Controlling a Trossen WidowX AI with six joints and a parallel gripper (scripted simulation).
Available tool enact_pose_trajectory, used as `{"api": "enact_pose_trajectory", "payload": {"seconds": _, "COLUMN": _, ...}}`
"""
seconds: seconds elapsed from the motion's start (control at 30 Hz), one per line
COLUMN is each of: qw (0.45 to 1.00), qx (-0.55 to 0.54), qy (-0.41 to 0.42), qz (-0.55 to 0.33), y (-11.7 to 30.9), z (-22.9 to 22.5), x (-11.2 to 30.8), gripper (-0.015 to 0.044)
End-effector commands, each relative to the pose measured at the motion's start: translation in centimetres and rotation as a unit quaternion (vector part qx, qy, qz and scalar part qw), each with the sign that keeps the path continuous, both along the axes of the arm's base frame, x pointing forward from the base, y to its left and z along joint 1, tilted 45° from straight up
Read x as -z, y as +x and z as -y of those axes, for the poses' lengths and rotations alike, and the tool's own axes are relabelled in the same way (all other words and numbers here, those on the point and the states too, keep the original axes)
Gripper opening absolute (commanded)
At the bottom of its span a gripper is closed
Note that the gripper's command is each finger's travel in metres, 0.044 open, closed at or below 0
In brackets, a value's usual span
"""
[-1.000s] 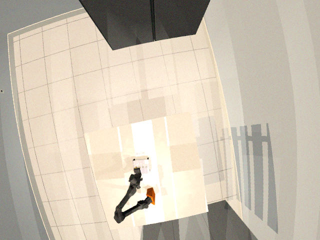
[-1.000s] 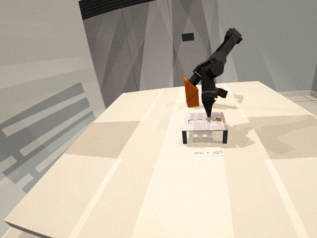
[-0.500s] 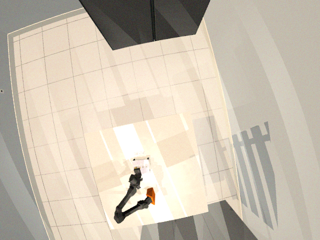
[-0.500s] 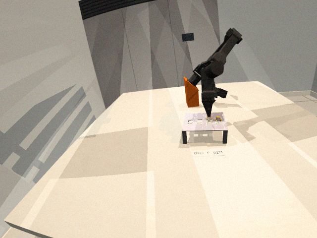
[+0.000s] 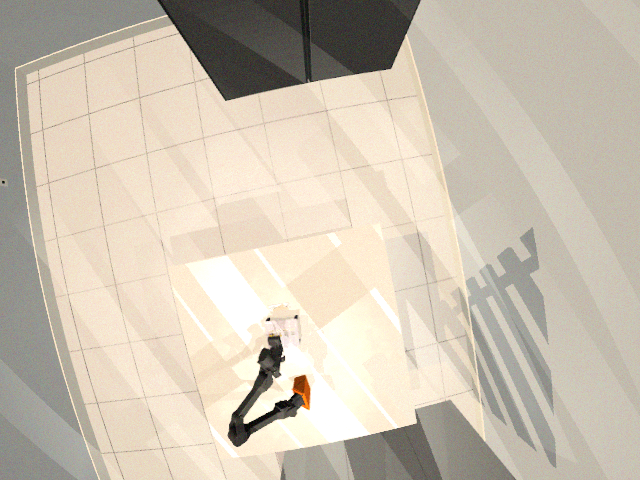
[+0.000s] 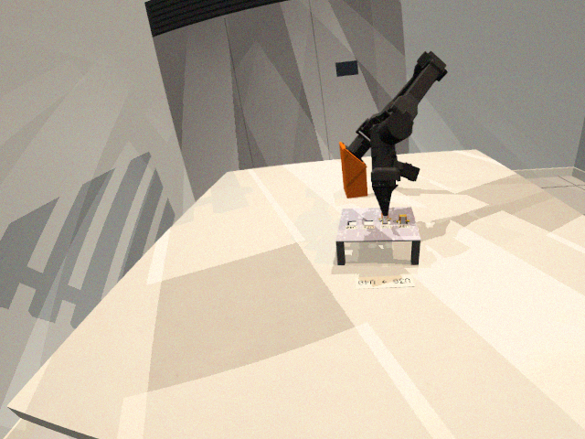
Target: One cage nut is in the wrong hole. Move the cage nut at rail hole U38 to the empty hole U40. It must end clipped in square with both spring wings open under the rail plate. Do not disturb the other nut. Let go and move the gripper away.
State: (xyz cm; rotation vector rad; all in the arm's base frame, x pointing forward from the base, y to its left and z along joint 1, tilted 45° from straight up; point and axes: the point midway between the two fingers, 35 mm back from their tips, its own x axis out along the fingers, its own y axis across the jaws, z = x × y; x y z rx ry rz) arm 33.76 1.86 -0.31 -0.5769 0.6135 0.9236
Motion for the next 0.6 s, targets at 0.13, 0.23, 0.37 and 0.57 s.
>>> {"api": "enact_pose_trajectory", "payload": {"seconds": 0.13, "qw": 1.0, "qx": -0.001, "qy": -0.001, "qz": 0.002, "y": 0.11, "z": 0.04, "x": -0.09, "gripper": 0.003}}
{"api": "enact_pose_trajectory", "payload": {"seconds": 0.23, "qw": 1.0, "qx": 0.001, "qy": -0.001, "qz": 0.004, "y": 0.09, "z": 0.02, "x": -0.09, "gripper": 0.003}}
{"api": "enact_pose_trajectory", "payload": {"seconds": 0.37, "qw": 1.0, "qx": 0.003, "qy": -0.002, "qz": 0.006, "y": 0.05, "z": -0.01, "x": -0.1, "gripper": 0.003}}
{"api": "enact_pose_trajectory", "payload": {"seconds": 0.57, "qw": 1.0, "qx": 0.007, "qy": -0.003, "qz": 0.01, "y": 0.0, "z": -0.06, "x": -0.11, "gripper": 0.003}}
